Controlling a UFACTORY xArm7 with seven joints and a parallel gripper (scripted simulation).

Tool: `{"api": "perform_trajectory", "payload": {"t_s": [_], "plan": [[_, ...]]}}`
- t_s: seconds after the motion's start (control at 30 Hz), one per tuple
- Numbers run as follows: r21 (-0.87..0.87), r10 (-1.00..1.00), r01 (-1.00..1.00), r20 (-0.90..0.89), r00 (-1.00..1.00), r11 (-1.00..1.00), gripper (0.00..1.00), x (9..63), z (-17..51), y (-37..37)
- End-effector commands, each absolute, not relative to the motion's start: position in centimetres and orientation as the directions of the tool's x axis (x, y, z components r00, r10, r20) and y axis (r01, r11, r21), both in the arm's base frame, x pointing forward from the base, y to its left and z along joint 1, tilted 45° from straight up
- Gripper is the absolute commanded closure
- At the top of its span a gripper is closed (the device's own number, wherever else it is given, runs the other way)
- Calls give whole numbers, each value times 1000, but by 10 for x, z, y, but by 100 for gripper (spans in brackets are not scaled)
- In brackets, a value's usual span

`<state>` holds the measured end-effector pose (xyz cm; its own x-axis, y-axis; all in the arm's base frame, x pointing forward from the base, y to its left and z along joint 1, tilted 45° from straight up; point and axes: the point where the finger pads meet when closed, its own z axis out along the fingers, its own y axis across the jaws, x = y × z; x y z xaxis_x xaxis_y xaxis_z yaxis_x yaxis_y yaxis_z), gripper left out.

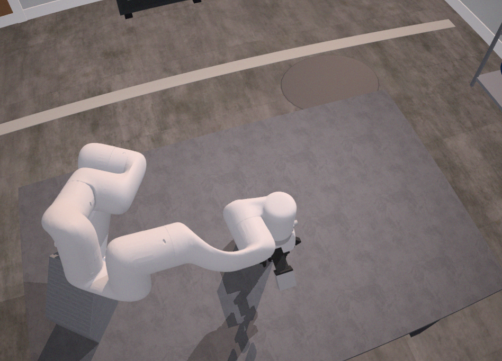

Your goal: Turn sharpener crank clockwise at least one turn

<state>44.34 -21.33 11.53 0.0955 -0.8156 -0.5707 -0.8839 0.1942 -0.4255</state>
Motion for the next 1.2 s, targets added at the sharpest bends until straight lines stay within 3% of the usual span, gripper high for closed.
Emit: {"api": "perform_trajectory", "payload": {"t_s": [0.0, 0.87, 0.9, 1.17], "plan": [[-428, -817, -882, -569, 94, 197, 46, 437, 126, -222], [-428, -817, -882, -569, 94, 197, 46, 422, 150, -241], [-428, -817, -882, -569, 94, 197, 100, 422, 150, -241], [-428, -817, -882, -569, 94, 197, 100, 422, 150, -241]]}}
